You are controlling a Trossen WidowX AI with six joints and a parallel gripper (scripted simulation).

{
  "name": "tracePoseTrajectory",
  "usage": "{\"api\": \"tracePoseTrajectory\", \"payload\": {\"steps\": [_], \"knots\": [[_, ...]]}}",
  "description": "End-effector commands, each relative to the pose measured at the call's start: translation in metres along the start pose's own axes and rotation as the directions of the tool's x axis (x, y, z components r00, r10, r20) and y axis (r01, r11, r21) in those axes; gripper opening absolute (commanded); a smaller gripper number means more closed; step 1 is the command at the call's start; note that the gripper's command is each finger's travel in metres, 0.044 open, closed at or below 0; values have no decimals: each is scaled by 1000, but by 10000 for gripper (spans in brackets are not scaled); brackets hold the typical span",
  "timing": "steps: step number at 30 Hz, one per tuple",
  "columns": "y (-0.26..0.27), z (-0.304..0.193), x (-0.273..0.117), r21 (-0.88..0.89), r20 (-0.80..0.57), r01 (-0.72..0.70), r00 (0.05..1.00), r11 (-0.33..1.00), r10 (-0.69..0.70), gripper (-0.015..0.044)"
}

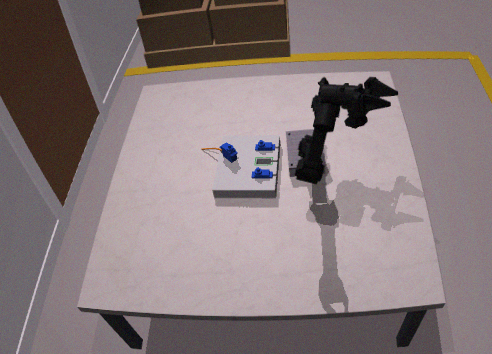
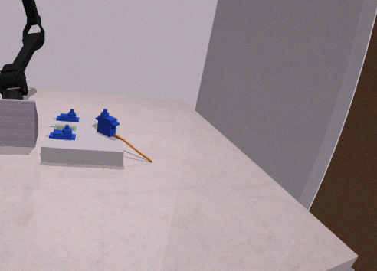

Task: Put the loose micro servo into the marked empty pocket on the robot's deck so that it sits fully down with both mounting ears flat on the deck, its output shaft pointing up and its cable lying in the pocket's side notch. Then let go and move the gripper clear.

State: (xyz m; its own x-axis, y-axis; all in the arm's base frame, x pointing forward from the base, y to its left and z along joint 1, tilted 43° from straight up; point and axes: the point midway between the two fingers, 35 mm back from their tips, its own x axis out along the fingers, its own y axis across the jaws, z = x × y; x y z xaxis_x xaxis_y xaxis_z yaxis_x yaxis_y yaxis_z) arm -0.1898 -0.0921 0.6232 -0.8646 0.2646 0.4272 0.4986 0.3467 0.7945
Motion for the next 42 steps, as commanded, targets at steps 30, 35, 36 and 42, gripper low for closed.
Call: {"api": "tracePoseTrajectory", "payload": {"steps": [30, 35, 36, 42], "knots": [[-58, -121, -58, -39, -432, 86, 897, 996, -94, 440], [-67, -138, -73, -52, -495, 101, 861, 993, -114, 440], [-67, -139, -76, -52, -503, 103, 856, 993, -115, 440], [-74, -151, -88, -54, -548, 120, 826, 991, -129, 440]]}}
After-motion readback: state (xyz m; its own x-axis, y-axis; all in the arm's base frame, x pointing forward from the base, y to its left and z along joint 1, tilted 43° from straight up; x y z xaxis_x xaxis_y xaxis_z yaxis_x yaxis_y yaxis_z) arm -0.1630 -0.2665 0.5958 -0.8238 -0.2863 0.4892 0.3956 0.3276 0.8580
